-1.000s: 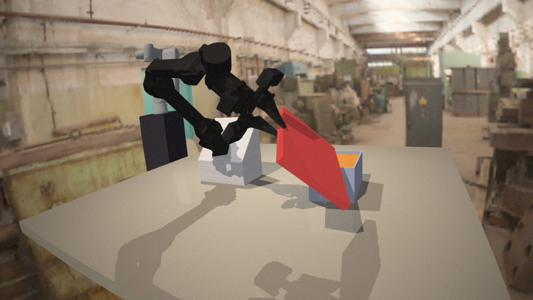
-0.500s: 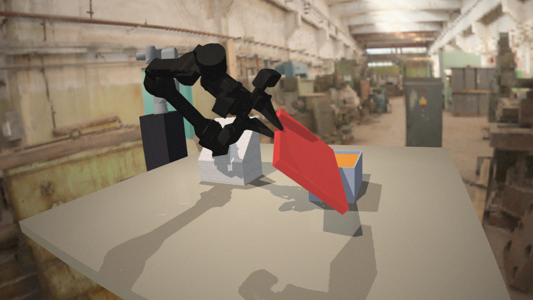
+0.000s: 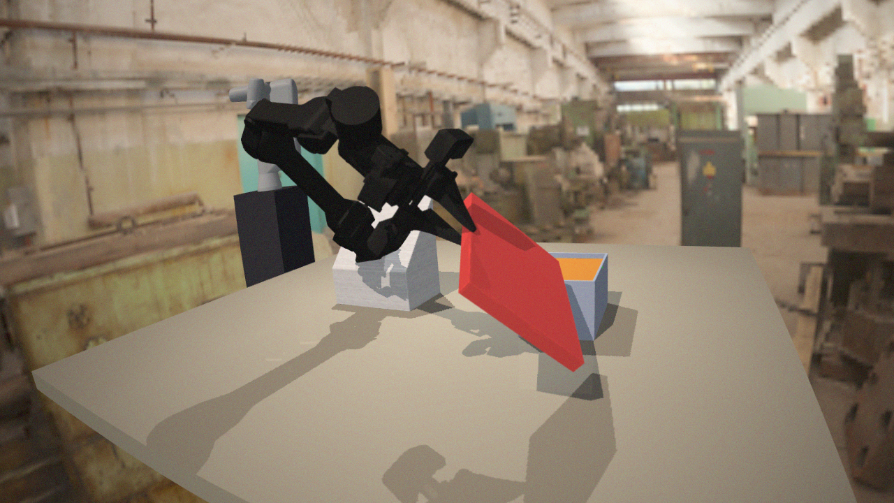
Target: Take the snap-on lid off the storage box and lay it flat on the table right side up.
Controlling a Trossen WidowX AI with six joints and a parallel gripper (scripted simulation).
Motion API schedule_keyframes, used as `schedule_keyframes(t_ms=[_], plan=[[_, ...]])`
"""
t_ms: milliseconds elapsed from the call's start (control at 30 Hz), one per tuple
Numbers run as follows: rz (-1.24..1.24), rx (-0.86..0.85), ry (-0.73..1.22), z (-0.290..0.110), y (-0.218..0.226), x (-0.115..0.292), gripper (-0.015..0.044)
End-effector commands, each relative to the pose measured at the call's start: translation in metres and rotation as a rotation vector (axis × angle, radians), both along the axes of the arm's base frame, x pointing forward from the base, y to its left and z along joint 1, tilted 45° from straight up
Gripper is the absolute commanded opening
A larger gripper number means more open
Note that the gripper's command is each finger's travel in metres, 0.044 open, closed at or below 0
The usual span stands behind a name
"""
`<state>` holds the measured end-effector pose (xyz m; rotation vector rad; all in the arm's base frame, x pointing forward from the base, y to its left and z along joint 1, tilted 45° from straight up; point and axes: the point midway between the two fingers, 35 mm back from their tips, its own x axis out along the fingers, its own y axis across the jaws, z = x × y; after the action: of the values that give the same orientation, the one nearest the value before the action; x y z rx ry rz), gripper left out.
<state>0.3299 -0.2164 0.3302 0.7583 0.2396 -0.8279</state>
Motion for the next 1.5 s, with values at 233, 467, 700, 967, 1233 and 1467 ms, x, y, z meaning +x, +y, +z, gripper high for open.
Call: schedule_keyframes(t_ms=[233,467,700,967,1233,1467], plan=[[0.012,-0.001,-0.007,-0.004,-0.004,0.0,0.0],[0.012,-0.002,-0.007,-0.008,-0.008,-0.001,0.0],[0.012,-0.002,-0.007,-0.012,-0.012,-0.002,0.0],[0.012,-0.002,-0.007,-0.016,-0.016,-0.002,0.0],[0.012,-0.003,-0.007,-0.021,-0.021,-0.003,0.0],[0.012,-0.003,-0.007,-0.025,-0.025,-0.004,0.0]])
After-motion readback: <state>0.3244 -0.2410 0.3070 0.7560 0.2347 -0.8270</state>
